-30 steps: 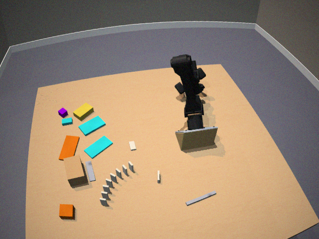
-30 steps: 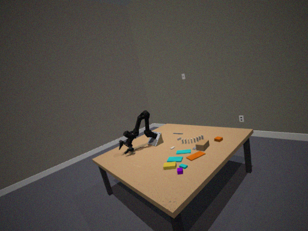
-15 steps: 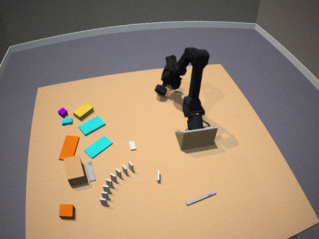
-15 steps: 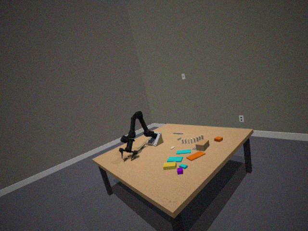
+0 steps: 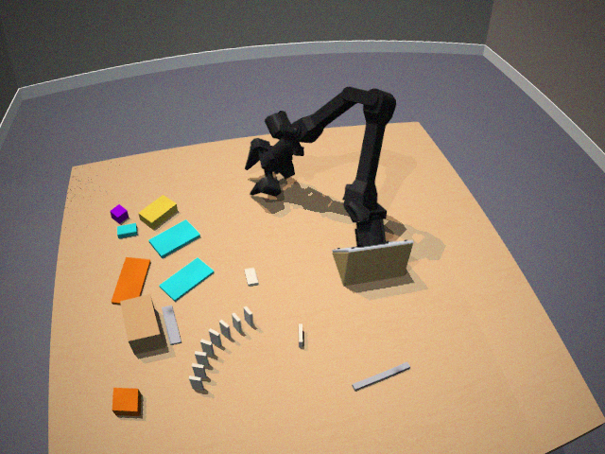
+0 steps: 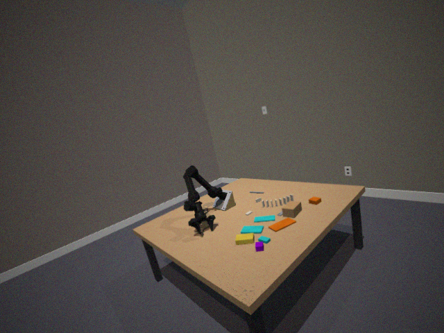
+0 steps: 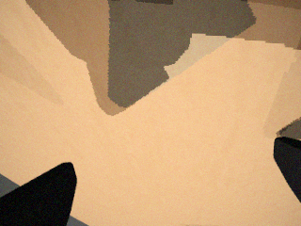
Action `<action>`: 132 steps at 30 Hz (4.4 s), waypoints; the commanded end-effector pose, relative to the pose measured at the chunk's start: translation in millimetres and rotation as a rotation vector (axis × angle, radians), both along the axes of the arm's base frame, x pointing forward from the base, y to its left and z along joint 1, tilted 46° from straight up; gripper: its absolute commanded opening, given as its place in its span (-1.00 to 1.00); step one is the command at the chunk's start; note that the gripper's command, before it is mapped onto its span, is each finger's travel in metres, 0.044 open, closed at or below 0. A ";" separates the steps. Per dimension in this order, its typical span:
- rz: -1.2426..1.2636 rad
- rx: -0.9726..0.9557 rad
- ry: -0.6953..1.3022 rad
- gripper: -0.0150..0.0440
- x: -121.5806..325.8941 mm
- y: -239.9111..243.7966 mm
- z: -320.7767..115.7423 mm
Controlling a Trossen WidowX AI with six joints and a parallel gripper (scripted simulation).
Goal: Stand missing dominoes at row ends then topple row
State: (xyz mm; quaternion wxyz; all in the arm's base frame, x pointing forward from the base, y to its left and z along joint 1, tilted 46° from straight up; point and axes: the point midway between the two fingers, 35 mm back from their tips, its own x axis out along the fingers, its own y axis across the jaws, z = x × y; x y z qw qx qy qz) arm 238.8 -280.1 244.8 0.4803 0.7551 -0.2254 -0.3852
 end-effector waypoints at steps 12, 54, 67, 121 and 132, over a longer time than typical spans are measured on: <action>0.276 0.191 0.771 1.00 84.9 143.3 -143.8; 0.477 -0.301 1.497 1.00 62.3 216.7 -246.6; 0.477 -0.301 1.497 0.20 62.3 216.7 -246.6; 1.545 -0.917 2.284 -0.13 -40.0 167.7 -24.4; 1.586 -0.941 2.311 -0.13 -46.3 164.5 -21.0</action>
